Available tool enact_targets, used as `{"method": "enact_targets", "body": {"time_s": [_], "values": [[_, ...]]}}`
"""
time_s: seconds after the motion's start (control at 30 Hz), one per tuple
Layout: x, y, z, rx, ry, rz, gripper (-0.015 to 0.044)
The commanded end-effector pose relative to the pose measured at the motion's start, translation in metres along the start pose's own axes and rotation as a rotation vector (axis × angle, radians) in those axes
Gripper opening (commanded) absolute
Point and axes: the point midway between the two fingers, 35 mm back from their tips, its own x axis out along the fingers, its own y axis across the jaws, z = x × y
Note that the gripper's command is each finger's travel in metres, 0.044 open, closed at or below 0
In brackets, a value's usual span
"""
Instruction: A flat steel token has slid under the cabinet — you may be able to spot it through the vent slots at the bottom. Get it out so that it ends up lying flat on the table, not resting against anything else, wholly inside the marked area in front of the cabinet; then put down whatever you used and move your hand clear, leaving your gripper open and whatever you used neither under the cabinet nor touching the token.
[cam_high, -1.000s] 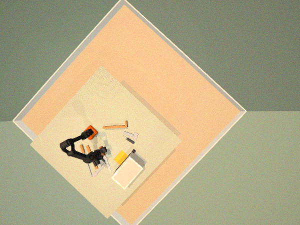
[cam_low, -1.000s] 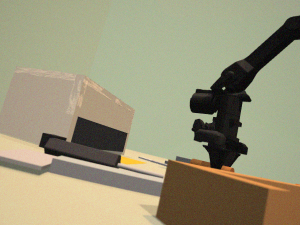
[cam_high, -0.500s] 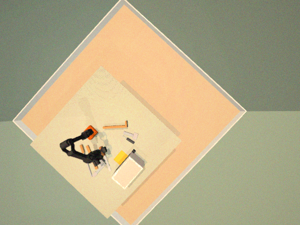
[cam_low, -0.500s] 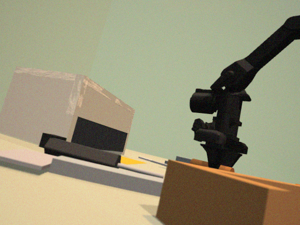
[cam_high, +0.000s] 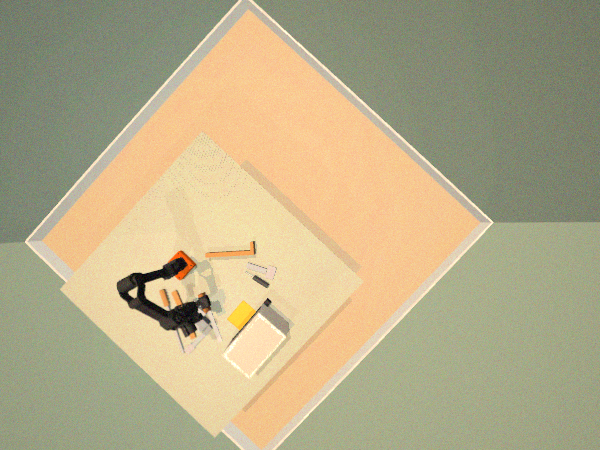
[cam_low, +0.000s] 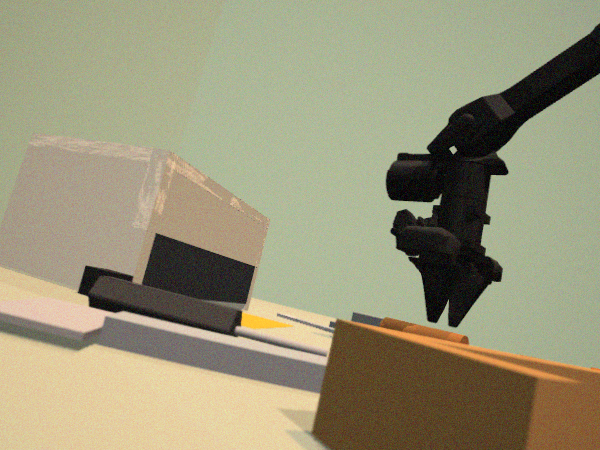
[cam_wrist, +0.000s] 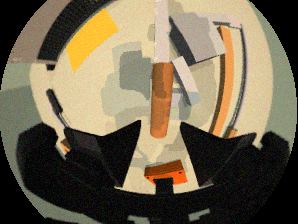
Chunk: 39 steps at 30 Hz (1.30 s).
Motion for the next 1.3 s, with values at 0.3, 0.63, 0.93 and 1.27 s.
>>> {"method": "enact_targets", "body": {"time_s": [0.3, 0.63, 0.93, 1.27], "values": [[-0.034, 0.000, 0.001, -0.002, -0.005, -0.001, 0.0270], [-0.034, 0.000, 0.001, -0.069, -0.005, -0.002, 0.0270], [-0.034, 0.000, 0.001, -0.141, -0.005, -0.002, 0.0270], [-0.034, 0.000, 0.001, -0.220, -0.005, -0.002, 0.0270]]}}
